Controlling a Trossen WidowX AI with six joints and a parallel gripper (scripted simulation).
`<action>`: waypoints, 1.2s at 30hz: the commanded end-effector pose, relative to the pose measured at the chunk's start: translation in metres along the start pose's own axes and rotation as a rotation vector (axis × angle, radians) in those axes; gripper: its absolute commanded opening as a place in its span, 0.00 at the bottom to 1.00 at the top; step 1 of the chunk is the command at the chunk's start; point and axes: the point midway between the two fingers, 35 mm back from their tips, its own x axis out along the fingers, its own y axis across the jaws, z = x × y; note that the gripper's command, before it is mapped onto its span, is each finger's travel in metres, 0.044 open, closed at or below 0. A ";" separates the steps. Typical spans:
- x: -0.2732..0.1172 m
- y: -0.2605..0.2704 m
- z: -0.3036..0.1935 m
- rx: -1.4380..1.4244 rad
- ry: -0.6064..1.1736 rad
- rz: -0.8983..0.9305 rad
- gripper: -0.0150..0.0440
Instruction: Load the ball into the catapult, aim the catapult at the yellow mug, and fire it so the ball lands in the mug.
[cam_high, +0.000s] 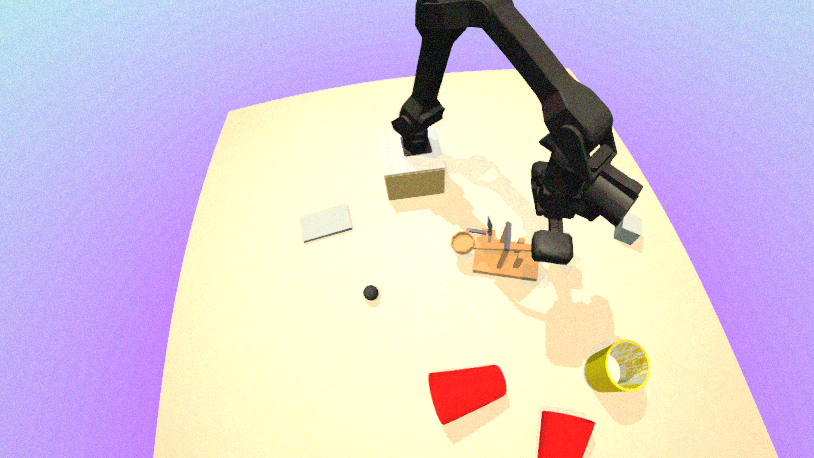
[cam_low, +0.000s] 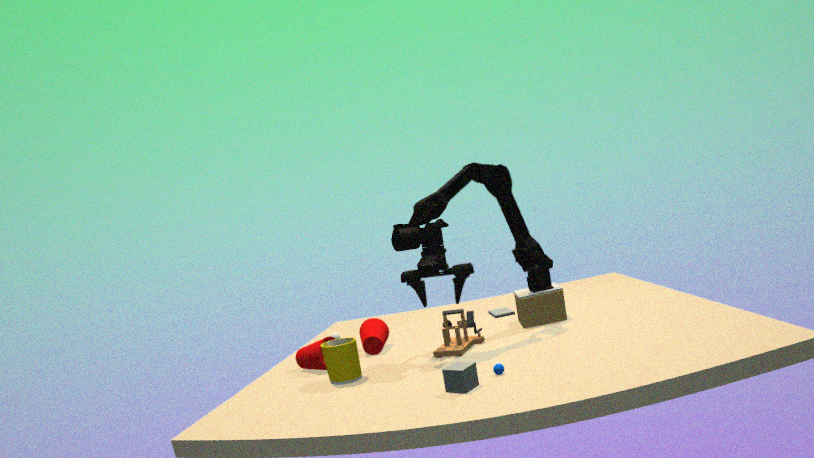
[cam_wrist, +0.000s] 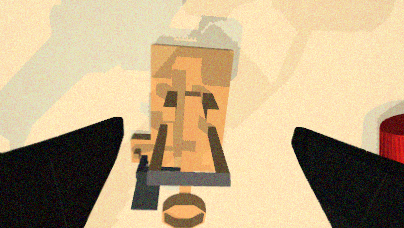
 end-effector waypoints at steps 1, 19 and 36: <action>0.011 0.003 -0.004 0.000 0.026 0.021 1.00; 0.052 0.006 -0.008 0.002 0.025 0.015 1.00; 0.080 0.006 -0.009 0.002 0.025 0.015 1.00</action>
